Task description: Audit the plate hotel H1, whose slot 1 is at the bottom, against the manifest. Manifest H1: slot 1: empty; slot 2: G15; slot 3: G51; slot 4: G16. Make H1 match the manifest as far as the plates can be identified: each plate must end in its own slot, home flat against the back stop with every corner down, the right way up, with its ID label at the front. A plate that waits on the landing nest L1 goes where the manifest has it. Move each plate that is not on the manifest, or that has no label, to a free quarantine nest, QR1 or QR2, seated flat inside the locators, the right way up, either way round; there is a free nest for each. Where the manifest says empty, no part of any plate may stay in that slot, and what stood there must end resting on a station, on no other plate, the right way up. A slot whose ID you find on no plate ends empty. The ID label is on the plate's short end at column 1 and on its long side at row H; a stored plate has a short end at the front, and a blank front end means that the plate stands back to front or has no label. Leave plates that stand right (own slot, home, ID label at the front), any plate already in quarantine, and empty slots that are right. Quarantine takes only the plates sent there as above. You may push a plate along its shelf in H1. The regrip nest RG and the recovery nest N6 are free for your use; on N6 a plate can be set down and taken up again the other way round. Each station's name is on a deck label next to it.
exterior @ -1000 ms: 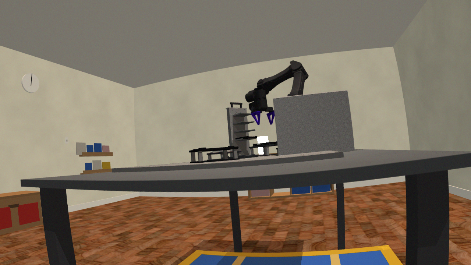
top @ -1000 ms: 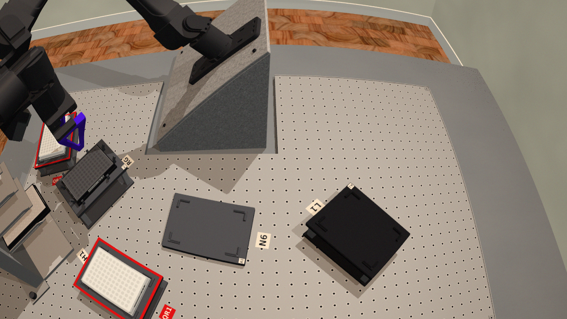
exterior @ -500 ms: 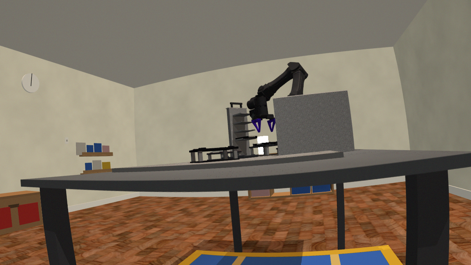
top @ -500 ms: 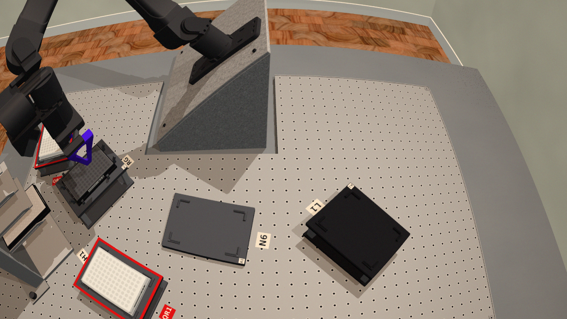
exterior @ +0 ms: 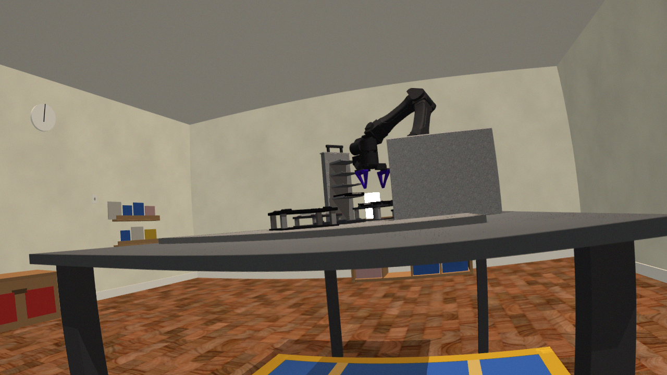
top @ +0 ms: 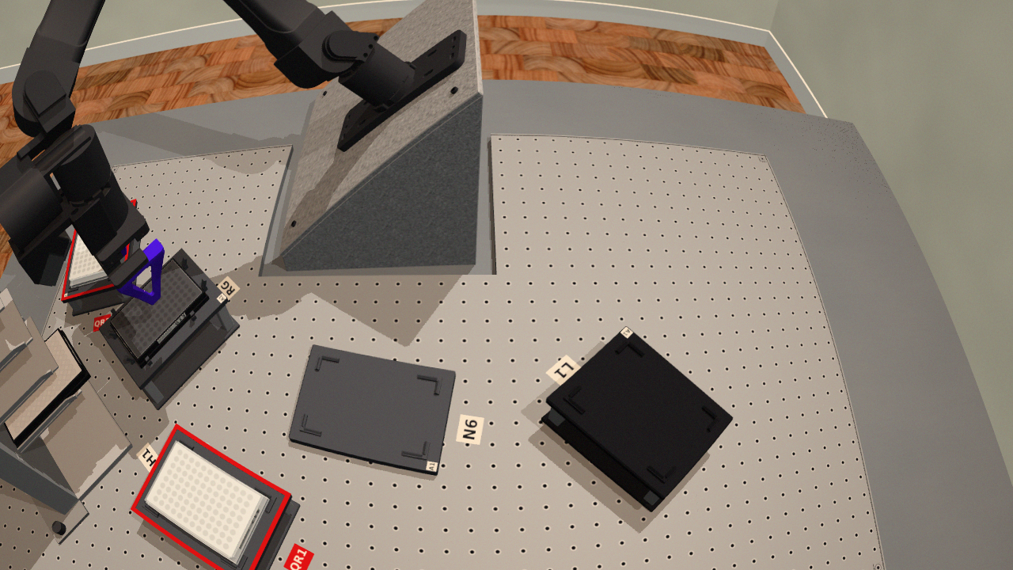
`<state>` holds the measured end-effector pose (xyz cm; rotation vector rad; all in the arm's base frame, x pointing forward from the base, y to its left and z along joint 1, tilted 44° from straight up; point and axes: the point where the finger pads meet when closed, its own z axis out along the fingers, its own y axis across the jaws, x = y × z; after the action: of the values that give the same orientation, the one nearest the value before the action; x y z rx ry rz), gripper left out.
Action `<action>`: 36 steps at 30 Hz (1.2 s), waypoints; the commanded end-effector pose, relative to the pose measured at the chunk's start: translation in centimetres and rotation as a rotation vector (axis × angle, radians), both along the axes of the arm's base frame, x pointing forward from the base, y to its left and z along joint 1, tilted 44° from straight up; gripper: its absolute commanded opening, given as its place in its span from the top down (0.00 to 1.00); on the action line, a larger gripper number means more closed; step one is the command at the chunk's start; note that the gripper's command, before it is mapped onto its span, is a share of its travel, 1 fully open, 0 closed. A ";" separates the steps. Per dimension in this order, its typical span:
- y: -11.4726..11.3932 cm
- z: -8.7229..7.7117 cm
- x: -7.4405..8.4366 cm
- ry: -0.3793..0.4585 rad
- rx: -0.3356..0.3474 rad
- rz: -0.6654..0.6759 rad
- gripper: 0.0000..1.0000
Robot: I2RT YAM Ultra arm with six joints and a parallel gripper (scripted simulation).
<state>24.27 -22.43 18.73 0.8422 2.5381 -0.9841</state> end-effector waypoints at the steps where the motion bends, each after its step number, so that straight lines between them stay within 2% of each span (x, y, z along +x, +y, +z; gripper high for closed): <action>1: 0.1 0.3 0.1 -0.007 -0.004 0.005 0.00; 14: 0.1 0.3 0.1 -0.007 -0.004 0.005 0.00; 36: -1.8 -1.7 0.3 -0.007 -0.004 0.005 0.00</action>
<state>24.09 -24.09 16.75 0.8529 2.5487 -0.9859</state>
